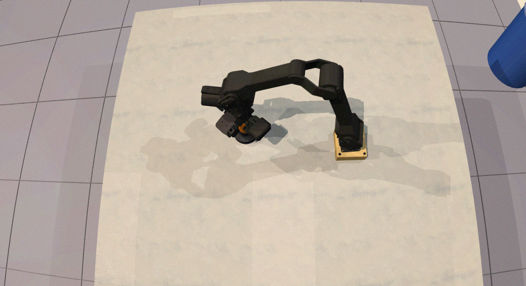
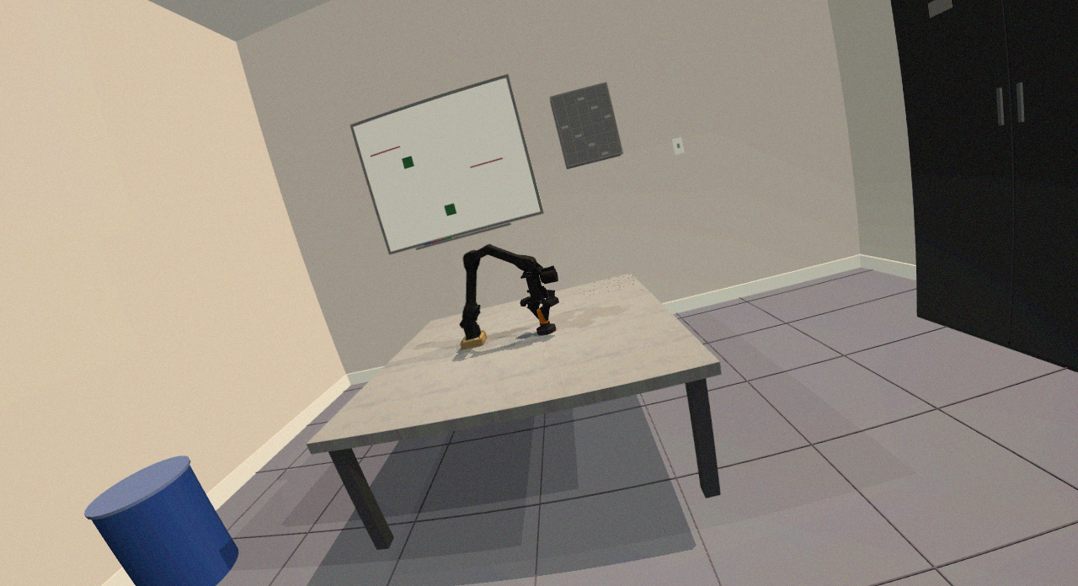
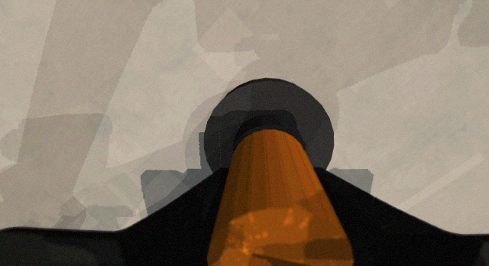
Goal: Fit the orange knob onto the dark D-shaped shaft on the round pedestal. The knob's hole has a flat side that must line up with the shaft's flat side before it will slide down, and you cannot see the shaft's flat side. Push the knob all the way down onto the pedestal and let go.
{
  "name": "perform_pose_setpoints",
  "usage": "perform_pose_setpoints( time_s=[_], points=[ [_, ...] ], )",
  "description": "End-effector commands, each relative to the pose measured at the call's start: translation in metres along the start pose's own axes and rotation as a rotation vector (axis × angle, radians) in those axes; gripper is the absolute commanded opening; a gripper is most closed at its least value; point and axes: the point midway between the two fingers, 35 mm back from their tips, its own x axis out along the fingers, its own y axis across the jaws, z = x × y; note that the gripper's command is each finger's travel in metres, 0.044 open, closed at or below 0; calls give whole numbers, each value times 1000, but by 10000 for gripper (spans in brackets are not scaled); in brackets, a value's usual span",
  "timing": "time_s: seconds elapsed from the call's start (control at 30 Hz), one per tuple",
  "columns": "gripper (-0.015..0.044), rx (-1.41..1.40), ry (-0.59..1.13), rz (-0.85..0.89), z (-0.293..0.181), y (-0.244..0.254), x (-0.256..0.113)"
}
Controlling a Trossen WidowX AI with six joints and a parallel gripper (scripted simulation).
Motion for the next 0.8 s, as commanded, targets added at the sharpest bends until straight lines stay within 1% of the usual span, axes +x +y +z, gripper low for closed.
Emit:
perform_pose_setpoints(
  time_s=[0.0, 0.2, 0.77],
  points=[
    [0, 0, 0, 0, 0, 0, 0],
    [0, 0, 0, 0, 0, 0, 0],
    [440, 0, 0, 0, 0, 0, 0]
  ],
)
